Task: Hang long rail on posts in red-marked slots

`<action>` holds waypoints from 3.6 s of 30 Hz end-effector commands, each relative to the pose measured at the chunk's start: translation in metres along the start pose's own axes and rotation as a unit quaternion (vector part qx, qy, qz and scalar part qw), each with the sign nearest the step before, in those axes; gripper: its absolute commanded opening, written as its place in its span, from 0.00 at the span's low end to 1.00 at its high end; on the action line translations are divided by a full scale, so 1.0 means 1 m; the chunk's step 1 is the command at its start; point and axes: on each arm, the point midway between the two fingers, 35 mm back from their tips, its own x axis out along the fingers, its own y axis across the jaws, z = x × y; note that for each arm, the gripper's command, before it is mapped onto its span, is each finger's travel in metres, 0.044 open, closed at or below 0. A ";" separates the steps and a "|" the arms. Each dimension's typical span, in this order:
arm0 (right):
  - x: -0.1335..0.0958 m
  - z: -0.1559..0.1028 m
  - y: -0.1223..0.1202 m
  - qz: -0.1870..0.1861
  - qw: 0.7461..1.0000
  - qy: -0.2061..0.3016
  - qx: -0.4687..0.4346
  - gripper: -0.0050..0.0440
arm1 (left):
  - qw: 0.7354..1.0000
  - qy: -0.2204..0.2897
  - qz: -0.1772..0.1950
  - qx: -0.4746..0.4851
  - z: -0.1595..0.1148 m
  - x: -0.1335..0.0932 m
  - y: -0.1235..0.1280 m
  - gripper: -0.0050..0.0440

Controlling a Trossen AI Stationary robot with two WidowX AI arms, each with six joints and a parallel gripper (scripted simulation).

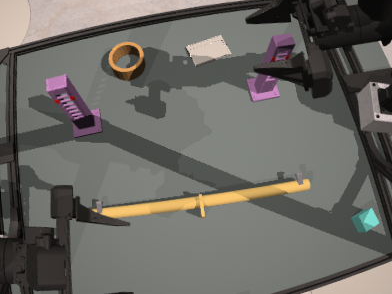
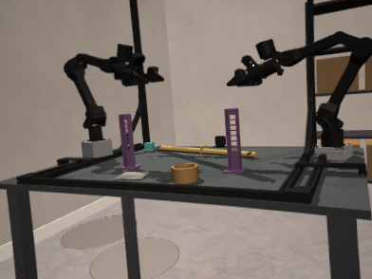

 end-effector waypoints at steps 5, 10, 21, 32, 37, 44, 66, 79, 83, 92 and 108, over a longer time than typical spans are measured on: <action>0.040 -0.070 0.055 0.040 0.978 0.202 0.013 1.00 | 0.980 0.196 0.023 0.006 -0.055 0.040 0.031 1.00; 0.047 -0.109 0.080 0.045 0.953 0.299 0.007 1.00 | 0.956 0.293 0.027 0.001 -0.086 0.049 0.046 1.00; 0.029 -0.217 0.139 0.006 0.838 0.544 -0.051 1.00 | 0.841 0.540 0.012 -0.033 -0.164 0.046 0.083 1.00; 0.021 -0.234 0.146 -0.009 0.811 0.580 -0.068 1.00 | 0.809 0.586 0.004 -0.043 -0.176 0.039 0.087 1.00; 0.021 -0.234 0.146 -0.009 0.811 0.580 -0.068 1.00 | 0.809 0.586 0.004 -0.043 -0.176 0.039 0.087 1.00; 0.021 -0.235 0.146 -0.009 0.811 0.580 -0.068 1.00 | 0.809 0.586 0.004 -0.043 -0.177 0.039 0.087 1.00; 0.032 -0.260 0.144 -0.009 0.811 0.580 -0.068 1.00 | 0.809 0.586 0.004 -0.043 -0.207 0.051 0.087 1.00; 0.036 -0.274 0.143 -0.009 0.811 0.580 -0.068 1.00 | 0.809 0.586 0.004 -0.043 -0.224 0.057 0.086 1.00; 0.038 -0.280 0.142 -0.009 0.811 0.580 -0.068 1.00 | 0.809 0.586 0.004 -0.043 -0.231 0.058 0.085 1.00; 0.041 -0.289 0.141 -0.009 0.811 0.580 -0.068 1.00 | 0.809 0.586 0.004 -0.043 -0.242 0.061 0.084 1.00; 0.044 -0.303 0.139 -0.009 0.811 0.580 -0.068 1.00 | 0.809 0.586 0.004 -0.043 -0.259 0.064 0.083 1.00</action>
